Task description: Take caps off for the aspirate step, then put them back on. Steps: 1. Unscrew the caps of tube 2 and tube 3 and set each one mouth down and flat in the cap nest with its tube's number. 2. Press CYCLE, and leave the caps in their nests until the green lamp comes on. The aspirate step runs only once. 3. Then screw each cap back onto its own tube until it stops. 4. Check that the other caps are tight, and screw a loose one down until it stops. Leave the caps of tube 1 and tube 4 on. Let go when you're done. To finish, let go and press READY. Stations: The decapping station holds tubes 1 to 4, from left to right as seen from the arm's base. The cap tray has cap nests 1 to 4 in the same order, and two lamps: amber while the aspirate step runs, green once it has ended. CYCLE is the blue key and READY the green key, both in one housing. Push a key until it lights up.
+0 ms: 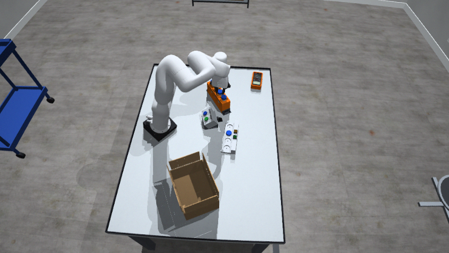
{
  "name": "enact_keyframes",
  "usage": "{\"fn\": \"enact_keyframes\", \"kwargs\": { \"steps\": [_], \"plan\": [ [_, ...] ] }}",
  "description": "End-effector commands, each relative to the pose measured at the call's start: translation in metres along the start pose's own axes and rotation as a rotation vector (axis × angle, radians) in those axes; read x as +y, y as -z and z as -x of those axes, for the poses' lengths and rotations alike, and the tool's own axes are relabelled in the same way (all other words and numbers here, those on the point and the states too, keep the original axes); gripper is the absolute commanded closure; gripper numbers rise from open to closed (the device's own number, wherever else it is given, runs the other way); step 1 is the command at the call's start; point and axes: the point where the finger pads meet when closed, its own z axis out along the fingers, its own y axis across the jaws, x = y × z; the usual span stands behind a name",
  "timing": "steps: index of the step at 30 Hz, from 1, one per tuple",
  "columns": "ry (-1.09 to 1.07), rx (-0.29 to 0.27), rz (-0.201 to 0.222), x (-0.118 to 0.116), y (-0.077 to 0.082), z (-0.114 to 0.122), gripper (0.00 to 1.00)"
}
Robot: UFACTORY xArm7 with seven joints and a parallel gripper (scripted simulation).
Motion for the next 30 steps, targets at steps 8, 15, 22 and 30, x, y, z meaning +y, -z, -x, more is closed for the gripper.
{"fn": "enact_keyframes", "kwargs": {
  "steps": [8, 15, 22, 30],
  "plan": [
    [0.439, 0.005, 0.002, 0.0008, 0.0018, -0.0015, 1.0],
    [0.789, 0.005, 0.003, 0.0008, 0.0019, -0.0016, 1.0],
    [1.039, 0.005, 0.003, 0.0008, 0.0021, -0.0015, 1.0],
    [1.439, 0.004, 0.004, 0.0008, 0.0023, -0.0016, 1.0]
  ]
}}
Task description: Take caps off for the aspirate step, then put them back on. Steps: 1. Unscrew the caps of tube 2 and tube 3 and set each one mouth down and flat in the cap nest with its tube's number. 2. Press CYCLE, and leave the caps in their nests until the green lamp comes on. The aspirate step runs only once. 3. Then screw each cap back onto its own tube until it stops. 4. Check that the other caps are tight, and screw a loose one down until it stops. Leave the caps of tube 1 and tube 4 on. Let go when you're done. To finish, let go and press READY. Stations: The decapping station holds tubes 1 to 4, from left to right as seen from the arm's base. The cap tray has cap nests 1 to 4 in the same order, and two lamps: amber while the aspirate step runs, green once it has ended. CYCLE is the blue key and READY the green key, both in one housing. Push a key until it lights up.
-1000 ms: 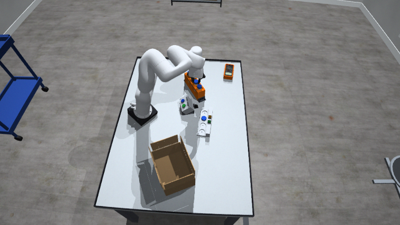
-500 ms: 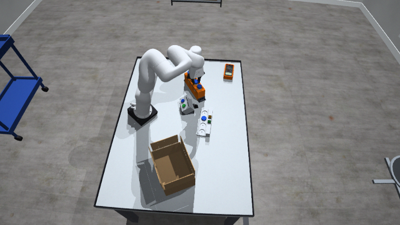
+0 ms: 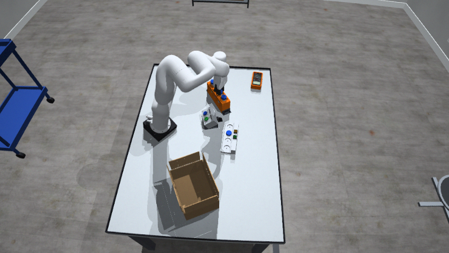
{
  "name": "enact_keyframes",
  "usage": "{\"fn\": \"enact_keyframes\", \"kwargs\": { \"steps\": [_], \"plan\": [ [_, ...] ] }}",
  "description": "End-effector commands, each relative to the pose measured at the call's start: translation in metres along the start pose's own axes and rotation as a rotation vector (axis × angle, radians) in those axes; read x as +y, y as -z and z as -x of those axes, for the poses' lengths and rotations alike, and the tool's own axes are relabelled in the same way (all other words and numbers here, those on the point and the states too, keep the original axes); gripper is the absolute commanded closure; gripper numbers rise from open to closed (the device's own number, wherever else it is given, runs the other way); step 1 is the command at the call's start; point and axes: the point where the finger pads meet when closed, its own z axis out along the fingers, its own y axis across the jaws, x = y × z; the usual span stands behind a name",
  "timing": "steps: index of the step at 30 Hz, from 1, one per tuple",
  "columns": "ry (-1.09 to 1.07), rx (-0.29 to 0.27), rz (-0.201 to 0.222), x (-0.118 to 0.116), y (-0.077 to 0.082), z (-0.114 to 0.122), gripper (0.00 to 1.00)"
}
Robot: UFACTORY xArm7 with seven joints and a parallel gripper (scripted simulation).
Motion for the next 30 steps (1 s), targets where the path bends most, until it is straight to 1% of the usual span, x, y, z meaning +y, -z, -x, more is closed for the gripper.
{"fn": "enact_keyframes", "kwargs": {
  "steps": [1, 9, 10, 20, 23, 25, 28, 30],
  "plan": [
    [0.227, 0.019, 0.012, 0.0014, 0.0017, 0.0005, 1.0],
    [0.248, 0.019, 0.012, 0.0014, 0.0017, 0.0005, 1.0],
    [0.248, 0.019, 0.012, 0.0014, 0.0017, 0.0005, 0.54],
    [0.248, 0.019, 0.012, 0.0014, 0.0017, 0.0006, 0.54],
    [-0.002, 0.02, 0.01, 0.0013, 0.0017, 0.0006, 0.54],
    [-0.002, 0.02, 0.01, 0.0013, 0.0017, 0.0006, 0.54],
    [-0.244, 0.021, 0.008, 0.0013, 0.0016, 0.0006, 0.54],
    [-0.344, 0.023, 0.007, 0.0013, 0.0017, 0.0006, 0.54]
  ]
}}
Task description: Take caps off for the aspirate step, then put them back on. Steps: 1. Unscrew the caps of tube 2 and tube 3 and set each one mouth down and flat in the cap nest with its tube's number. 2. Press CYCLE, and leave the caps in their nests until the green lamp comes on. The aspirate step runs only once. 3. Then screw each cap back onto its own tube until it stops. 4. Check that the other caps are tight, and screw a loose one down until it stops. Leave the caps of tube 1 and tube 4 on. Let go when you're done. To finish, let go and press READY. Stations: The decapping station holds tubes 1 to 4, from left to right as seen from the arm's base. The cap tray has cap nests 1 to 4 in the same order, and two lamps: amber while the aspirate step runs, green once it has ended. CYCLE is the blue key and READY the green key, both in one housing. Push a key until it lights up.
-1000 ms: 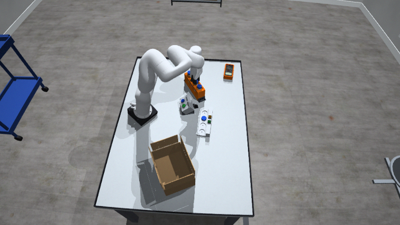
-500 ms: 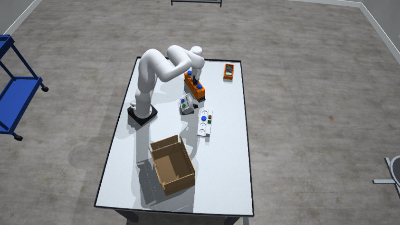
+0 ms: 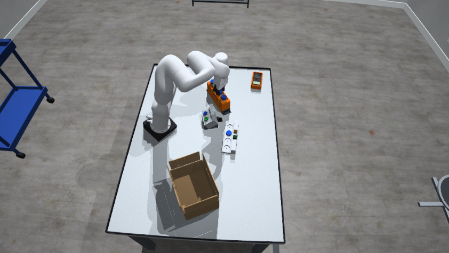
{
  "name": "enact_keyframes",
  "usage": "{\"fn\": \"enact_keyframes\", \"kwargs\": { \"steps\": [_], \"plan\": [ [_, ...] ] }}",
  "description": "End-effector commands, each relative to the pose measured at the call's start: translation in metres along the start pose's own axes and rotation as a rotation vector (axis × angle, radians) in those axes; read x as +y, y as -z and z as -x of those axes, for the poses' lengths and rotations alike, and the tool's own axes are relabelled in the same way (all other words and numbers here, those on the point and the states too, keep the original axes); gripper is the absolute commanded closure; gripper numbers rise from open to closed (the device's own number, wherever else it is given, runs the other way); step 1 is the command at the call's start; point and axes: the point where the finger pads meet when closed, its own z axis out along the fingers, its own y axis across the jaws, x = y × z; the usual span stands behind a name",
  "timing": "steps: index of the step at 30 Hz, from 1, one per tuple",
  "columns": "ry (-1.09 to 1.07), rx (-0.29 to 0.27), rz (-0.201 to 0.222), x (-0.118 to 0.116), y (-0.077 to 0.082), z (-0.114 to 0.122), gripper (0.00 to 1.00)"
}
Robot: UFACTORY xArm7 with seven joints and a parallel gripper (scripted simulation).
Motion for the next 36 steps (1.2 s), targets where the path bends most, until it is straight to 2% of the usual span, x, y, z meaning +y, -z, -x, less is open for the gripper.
{"fn": "enact_keyframes", "kwargs": {
  "steps": [1, 10, 12, 14, 18, 25, 26, 36],
  "plan": [
    [-0.278, -0.023, 0.002, 0.0019, 0.0016, -0.0003, 0.54],
    [-0.794, -0.021, 0.008, 0.0019, 0.0016, -0.0003, 0.54],
    [-0.794, -0.021, 0.008, 0.0019, 0.0016, -0.0003, 0.54],
    [-0.981, -0.023, 0.01, 0.0019, 0.0016, -0.0003, 0.54],
    [-1.18, -0.02, 0.013, 0.0019, 0.0016, -0.0003, 0.54],
    [-1.198, -0.022, 0.013, 0.002, 0.0017, -0.0004, 0.54],
    [-1.198, -0.022, 0.013, 0.002, 0.0016, -0.0004, 1.0],
    [-1.198, -0.022, 0.013, 0.002, 0.0016, -0.0004, 1.0]
  ]
}}
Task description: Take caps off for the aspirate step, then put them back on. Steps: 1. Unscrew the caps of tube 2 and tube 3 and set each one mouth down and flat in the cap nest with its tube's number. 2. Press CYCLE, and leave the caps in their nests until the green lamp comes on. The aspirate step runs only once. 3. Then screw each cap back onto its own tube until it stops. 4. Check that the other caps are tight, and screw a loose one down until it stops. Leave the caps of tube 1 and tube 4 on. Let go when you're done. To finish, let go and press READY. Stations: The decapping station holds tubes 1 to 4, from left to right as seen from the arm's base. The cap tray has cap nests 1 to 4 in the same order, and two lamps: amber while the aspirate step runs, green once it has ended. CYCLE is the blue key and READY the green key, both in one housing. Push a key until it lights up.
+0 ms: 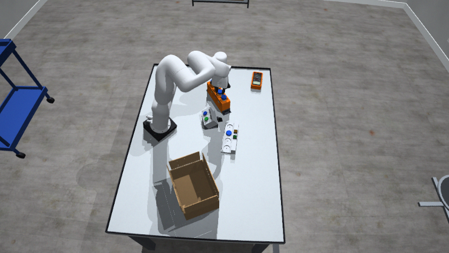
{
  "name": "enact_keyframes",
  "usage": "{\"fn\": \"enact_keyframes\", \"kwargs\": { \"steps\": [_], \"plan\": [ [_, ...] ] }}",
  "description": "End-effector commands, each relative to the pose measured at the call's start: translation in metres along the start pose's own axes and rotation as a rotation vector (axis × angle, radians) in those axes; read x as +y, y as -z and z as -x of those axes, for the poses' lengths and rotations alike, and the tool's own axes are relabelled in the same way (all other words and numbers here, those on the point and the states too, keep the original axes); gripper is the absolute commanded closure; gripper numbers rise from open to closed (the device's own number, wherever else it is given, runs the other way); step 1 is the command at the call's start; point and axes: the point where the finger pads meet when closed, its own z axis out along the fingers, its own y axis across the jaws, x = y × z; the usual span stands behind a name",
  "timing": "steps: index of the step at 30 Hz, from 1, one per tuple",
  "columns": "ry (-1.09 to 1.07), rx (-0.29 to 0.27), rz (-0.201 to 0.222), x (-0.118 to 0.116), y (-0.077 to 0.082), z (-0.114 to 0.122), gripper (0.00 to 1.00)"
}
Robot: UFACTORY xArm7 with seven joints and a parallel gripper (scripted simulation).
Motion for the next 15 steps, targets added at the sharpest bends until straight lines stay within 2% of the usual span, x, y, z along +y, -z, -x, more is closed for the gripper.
{"fn": "enact_keyframes", "kwargs": {
  "steps": [1, 4, 8, 10, 15],
  "plan": [
    [0.0, 0.003, 0.003, 0.0007, 0.0013, -0.0012, 1.0],
    [0.0, 0.003, 0.003, 0.0007, 0.0013, -0.0012, 1.0],
    [0.2, 0.003, 0.003, 0.0007, 0.0014, -0.0012, 1.0],
    [0.2, 0.003, 0.003, 0.0007, 0.0014, -0.0012, 1.0],
    [0.45, 0.002, 0.003, 0.0007, 0.0015, -0.0012, 1.0]
  ]
}}
